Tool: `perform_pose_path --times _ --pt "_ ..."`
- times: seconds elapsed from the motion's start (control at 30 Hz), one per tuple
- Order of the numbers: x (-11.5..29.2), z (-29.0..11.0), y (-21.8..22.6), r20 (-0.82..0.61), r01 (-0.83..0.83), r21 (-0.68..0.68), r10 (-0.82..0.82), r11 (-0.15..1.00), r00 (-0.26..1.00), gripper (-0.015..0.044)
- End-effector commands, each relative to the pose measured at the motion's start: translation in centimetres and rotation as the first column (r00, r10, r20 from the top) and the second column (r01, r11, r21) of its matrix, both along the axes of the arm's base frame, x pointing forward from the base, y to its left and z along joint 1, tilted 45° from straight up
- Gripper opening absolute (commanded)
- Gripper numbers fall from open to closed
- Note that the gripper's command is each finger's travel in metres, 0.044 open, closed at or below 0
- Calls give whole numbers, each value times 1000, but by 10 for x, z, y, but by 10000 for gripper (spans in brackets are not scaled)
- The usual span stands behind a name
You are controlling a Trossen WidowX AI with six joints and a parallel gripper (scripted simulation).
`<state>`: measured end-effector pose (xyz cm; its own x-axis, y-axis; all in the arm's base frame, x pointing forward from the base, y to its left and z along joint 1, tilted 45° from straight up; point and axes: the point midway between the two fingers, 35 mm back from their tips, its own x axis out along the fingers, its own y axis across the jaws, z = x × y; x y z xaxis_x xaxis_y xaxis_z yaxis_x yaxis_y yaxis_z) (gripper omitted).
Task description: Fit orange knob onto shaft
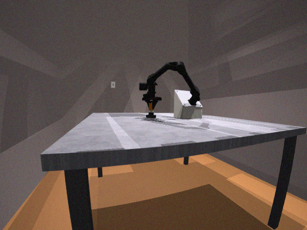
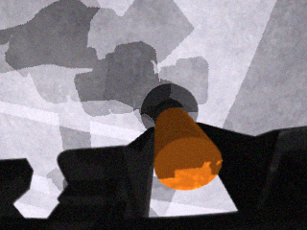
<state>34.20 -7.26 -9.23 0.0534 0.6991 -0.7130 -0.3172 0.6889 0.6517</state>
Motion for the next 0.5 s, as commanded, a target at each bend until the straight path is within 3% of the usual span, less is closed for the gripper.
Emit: perform_pose_path --times 0.0,0.47 --pt "0 0 0 4 -3 0 3 1000 1000 0" --pt "0 3 -4 4 -3 0 3 1000 1000 0"
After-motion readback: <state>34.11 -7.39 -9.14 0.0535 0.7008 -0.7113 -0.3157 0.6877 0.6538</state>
